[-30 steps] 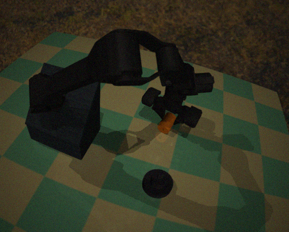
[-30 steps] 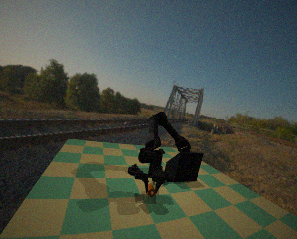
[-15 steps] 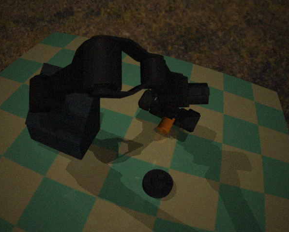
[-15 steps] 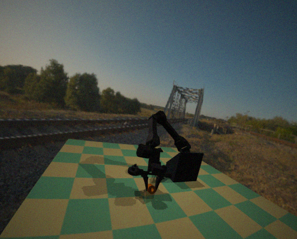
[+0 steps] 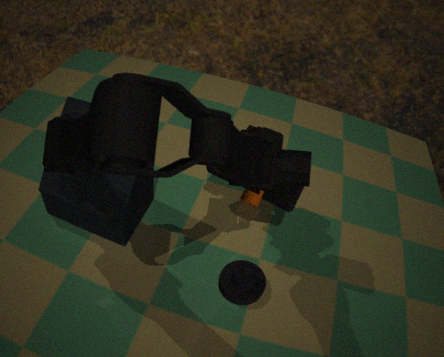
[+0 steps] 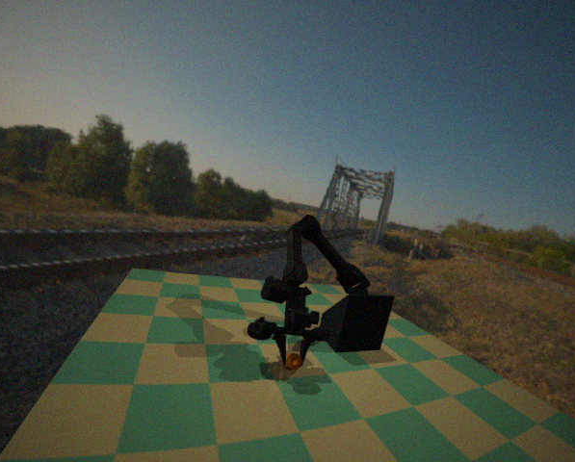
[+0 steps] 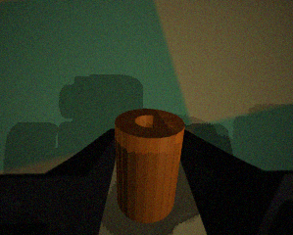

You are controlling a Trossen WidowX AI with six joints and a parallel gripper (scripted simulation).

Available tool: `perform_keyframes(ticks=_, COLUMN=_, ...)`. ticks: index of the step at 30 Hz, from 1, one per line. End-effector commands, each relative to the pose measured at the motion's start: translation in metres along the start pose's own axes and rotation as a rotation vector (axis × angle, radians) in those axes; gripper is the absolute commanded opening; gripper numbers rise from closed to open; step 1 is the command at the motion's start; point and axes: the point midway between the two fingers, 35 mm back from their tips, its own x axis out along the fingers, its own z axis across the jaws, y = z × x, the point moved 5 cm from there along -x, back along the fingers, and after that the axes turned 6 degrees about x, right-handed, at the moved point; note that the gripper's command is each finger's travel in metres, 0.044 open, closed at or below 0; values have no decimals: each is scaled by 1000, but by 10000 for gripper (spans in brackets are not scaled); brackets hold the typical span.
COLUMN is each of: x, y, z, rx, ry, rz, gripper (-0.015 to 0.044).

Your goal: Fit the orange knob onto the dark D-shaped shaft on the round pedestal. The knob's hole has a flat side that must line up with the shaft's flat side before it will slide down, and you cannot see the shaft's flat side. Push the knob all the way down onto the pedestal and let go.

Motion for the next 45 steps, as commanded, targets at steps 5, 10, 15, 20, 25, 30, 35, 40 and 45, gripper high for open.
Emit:
perform_keyframes(ticks=5, x=-6, y=13, z=-1, rx=-3, ry=-12, rz=-122, gripper=179)
perform_keyframes(ticks=10, x=-8, y=20, z=-1, rx=-3, ry=-20, rz=-191, gripper=179)
perform_keyframes(ticks=15, x=-9, y=28, z=-2, rx=-4, ry=-28, rz=-260, gripper=179)
perform_keyframes(ticks=20, x=-10, y=35, z=-3, rx=-4, ry=-37, rz=-329, gripper=179)
perform_keyframes(ticks=25, x=-10, y=43, z=-3, rx=-4, ry=-45, rz=-403, gripper=179)
perform_keyframes(ticks=30, x=-10, y=53, z=-4, rx=-4, ry=-55, rz=-486, gripper=179)
perform_keyframes(ticks=35, x=-10, y=56, z=-4, rx=-4, ry=-59, rz=-512, gripper=179)
perform_keyframes(ticks=40, x=-11, y=54, z=-5, rx=-2, ry=-56, rz=-497, gripper=258)
perform_keyframes(ticks=45, x=-11, y=54, z=-5, rx=-2, ry=-56, rz=-497, gripper=260)
